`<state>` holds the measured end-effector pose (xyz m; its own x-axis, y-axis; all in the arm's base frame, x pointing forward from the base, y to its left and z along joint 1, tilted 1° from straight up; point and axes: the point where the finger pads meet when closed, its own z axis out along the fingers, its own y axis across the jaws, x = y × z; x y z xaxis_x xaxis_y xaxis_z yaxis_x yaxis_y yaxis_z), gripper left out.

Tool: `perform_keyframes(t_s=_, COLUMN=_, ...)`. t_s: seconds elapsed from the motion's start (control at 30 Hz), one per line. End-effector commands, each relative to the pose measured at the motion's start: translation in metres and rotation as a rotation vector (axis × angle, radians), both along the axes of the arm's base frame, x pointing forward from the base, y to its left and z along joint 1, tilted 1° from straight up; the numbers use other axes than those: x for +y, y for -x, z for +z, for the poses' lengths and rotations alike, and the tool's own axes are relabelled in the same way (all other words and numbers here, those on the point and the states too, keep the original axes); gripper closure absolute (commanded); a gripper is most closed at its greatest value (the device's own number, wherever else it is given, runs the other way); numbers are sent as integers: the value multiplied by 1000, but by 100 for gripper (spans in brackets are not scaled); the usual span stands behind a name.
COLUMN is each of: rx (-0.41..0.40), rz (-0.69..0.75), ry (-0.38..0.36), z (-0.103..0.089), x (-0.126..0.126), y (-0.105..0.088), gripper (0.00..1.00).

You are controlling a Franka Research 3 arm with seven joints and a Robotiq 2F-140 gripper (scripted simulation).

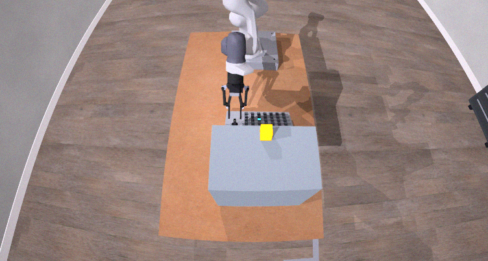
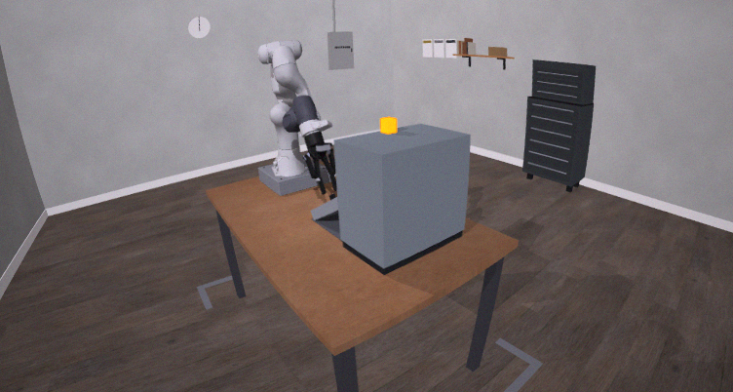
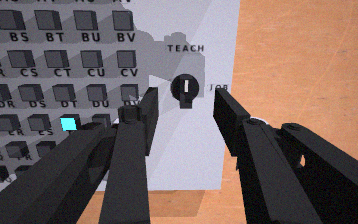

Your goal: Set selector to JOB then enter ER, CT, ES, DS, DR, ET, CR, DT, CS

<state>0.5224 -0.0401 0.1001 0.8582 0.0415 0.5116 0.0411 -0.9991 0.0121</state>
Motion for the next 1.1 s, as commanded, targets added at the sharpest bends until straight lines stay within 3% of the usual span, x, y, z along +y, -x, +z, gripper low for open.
perform_keyframes(t_s=0.0, rx=-7, rz=13, ry=-10, z=0, x=-1, y=-4, gripper=60)
perform_keyframes(t_s=1.07, rx=-7, rz=13, ry=-9, z=-3, x=-1, y=-6, gripper=60)
